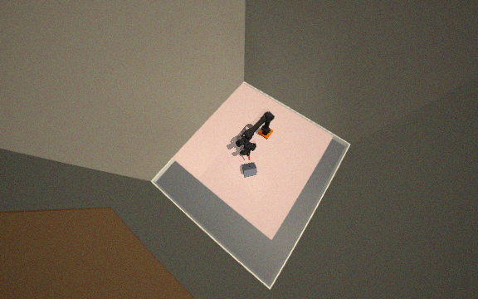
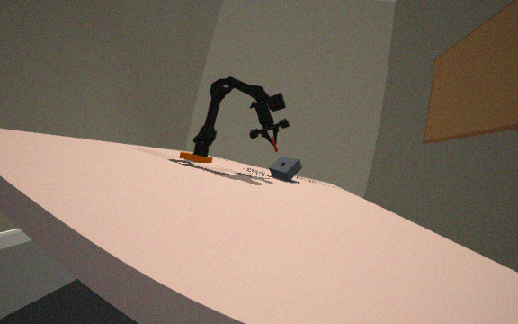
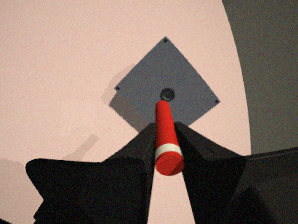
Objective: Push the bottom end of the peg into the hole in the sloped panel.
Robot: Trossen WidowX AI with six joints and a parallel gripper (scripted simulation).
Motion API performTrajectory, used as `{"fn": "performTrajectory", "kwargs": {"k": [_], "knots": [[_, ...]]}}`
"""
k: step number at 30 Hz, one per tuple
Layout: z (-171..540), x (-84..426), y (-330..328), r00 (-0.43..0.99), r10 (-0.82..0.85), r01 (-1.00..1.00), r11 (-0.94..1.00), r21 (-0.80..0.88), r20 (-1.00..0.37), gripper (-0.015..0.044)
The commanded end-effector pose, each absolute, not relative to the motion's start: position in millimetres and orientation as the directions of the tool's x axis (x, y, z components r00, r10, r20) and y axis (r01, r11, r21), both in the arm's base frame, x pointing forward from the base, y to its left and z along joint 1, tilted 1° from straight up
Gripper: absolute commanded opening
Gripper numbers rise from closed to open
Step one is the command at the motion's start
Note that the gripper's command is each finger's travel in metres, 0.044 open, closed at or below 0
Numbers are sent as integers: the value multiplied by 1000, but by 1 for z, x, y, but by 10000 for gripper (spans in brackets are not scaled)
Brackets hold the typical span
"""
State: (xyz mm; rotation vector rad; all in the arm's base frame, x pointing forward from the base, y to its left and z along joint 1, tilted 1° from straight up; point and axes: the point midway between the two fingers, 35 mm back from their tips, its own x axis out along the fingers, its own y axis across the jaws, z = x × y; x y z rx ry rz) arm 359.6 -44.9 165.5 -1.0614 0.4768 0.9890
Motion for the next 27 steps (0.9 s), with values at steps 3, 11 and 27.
{"fn": "performTrajectory", "kwargs": {"k": [3, 11, 27], "knots": [[162, 361, -45, 513, 446, -852, 160, -499, -733, 0], [152, 370, -43, 527, 446, -845, 181, -504, -723, 0], [134, 386, -36, 555, 449, -829, 224, -512, -701, 0]]}}
